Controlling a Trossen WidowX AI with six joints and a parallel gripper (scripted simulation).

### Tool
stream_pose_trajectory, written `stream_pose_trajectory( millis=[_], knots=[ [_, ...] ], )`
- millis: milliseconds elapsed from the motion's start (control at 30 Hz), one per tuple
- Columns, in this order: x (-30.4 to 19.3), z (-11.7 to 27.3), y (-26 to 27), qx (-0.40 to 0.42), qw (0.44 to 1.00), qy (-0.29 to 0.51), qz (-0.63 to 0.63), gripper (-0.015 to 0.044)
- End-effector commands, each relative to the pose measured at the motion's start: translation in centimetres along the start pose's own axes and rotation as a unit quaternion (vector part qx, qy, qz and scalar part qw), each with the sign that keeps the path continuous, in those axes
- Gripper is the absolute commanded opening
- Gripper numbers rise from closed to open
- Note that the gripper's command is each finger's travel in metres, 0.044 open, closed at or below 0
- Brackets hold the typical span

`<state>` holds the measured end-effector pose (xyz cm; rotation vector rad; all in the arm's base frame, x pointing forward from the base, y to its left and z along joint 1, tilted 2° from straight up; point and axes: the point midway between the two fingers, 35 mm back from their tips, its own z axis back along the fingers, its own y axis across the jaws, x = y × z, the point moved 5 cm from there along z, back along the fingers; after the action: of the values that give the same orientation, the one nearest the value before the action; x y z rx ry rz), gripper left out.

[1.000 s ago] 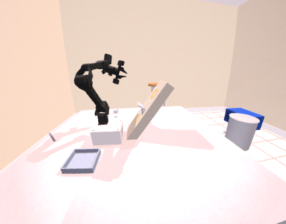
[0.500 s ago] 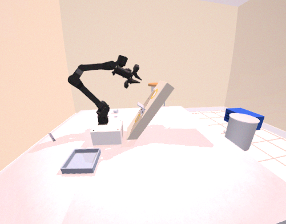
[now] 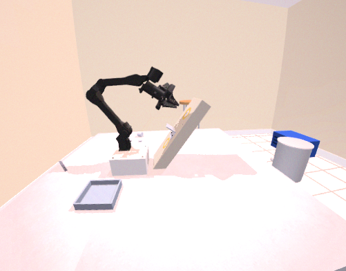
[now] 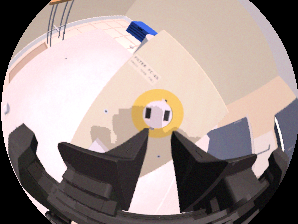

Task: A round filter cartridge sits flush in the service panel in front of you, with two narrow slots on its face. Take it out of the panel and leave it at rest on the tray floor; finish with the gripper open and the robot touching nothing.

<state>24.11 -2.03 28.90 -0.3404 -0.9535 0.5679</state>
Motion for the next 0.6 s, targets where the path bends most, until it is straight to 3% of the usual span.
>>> stream_pose_trajectory(
  millis=[0, 567],
  knots=[
    [-0.4, -0.2, -0.1, 0.006, 1.0, 0.005, -0.013, 0.011],
    [-0.4, -2.2, -0.1, 0.006, 1.0, 0.004, -0.013, 0.011]
  ],
)
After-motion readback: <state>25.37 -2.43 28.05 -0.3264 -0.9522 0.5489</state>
